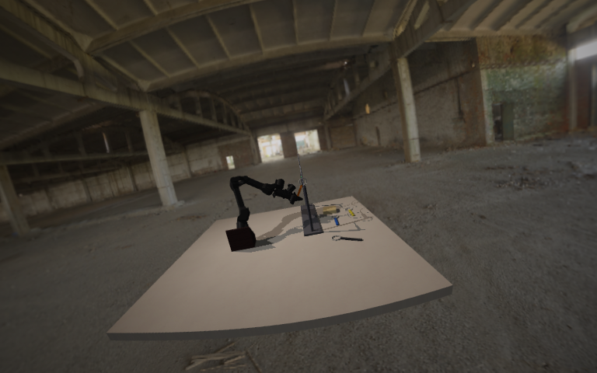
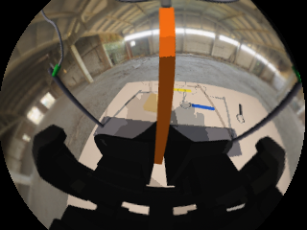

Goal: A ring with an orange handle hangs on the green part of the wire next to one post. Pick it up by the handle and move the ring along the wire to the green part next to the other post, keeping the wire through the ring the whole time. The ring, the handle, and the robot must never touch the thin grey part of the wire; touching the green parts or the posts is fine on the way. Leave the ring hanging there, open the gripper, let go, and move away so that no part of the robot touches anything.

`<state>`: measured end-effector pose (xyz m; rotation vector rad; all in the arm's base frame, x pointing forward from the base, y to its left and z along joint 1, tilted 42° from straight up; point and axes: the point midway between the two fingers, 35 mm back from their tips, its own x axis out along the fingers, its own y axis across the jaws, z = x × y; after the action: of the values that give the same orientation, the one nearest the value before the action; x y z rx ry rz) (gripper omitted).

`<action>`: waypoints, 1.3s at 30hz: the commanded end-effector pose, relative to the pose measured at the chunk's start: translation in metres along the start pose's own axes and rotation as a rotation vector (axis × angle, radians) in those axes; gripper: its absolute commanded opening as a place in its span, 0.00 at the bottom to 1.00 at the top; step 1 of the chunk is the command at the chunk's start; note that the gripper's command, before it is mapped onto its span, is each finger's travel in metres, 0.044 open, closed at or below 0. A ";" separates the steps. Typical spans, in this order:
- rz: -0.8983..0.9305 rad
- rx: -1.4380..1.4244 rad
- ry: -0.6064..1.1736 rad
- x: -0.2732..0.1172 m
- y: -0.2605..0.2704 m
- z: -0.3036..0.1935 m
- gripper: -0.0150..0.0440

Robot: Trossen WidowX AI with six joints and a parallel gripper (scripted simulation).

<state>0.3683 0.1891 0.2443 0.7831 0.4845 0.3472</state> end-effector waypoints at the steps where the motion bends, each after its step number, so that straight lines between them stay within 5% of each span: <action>1: -0.011 -0.019 0.007 -0.001 -0.007 -0.002 0.00; 39: -0.192 -0.333 0.045 -0.016 -0.084 0.008 0.00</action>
<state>0.3696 0.1303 0.1970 0.4593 0.5169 0.2745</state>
